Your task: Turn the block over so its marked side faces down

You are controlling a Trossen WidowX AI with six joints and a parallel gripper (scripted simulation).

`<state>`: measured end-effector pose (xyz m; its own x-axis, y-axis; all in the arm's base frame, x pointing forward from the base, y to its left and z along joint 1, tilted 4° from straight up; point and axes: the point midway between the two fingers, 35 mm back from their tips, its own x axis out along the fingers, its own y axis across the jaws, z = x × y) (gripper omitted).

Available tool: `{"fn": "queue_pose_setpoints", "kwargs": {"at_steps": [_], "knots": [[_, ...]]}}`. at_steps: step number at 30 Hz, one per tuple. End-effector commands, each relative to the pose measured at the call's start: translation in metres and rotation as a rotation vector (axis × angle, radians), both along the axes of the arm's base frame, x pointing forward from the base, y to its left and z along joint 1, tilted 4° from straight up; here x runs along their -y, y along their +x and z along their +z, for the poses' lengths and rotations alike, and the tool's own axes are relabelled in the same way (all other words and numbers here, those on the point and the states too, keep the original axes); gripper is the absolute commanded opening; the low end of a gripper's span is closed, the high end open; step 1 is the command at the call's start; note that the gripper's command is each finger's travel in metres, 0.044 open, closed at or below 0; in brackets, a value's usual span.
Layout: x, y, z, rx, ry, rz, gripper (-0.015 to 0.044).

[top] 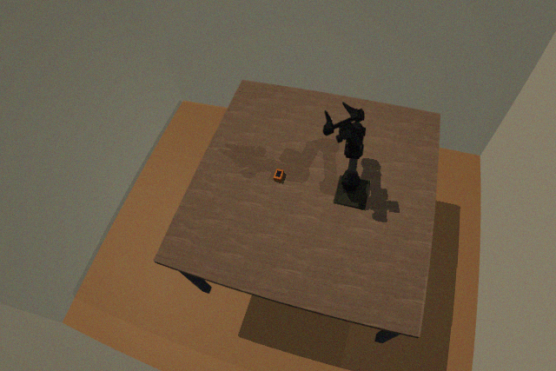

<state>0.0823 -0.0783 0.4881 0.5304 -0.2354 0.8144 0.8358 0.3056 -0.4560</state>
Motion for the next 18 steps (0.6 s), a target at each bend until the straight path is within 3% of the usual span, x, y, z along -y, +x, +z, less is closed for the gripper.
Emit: {"fn": "queue_pose_setpoints", "kwargs": {"at_steps": [1, 5, 10, 18], "knots": [[-0.001, 0.000, 0.001, 0.002, -0.002, 0.001, 0.0426], [-0.026, -0.008, 0.019, 0.055, -0.062, 0.031, 0.0440], [-0.097, -0.015, 0.050, 0.126, -0.225, 0.136, 0.0440], [-0.218, 0.029, 0.056, -0.005, -0.508, 0.332, 0.0440]]}}
